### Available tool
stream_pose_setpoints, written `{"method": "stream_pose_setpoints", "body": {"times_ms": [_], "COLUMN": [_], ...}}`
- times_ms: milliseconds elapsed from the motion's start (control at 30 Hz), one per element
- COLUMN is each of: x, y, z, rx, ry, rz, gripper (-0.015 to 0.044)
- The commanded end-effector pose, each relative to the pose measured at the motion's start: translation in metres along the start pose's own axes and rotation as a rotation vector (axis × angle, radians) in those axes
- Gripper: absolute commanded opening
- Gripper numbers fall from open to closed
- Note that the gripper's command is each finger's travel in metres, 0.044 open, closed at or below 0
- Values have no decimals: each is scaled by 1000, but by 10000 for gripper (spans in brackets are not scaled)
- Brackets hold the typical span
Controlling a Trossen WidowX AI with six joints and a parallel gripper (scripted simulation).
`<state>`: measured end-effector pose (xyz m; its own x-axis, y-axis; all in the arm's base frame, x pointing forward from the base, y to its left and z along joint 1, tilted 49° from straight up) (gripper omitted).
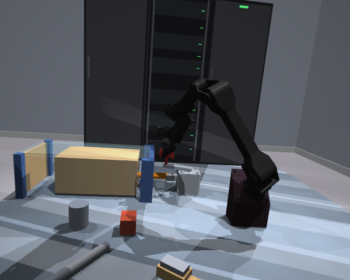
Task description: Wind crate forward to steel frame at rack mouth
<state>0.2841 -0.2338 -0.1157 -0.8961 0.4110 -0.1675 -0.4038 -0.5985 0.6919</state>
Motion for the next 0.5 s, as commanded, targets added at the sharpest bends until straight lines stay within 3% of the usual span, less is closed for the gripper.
{"method": "stream_pose_setpoints", "body": {"times_ms": [0,467], "x": [3,7], "y": [-2,0], "z": [16,32], "rx": [-35,-36], "ry": [-15,-16], "rz": [14,14], "gripper": [0,0]}}
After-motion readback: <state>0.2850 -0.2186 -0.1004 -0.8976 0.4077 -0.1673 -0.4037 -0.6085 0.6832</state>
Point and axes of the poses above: the point midway between the two fingers, 35 mm back from their tips, its own y axis back along the fingers, its own z axis across the jaws, x = y × z, the point moved 6 cm from there along y, back along the fingers, and after that the axes turned 2 degrees about -y, right-handed, at the moved point
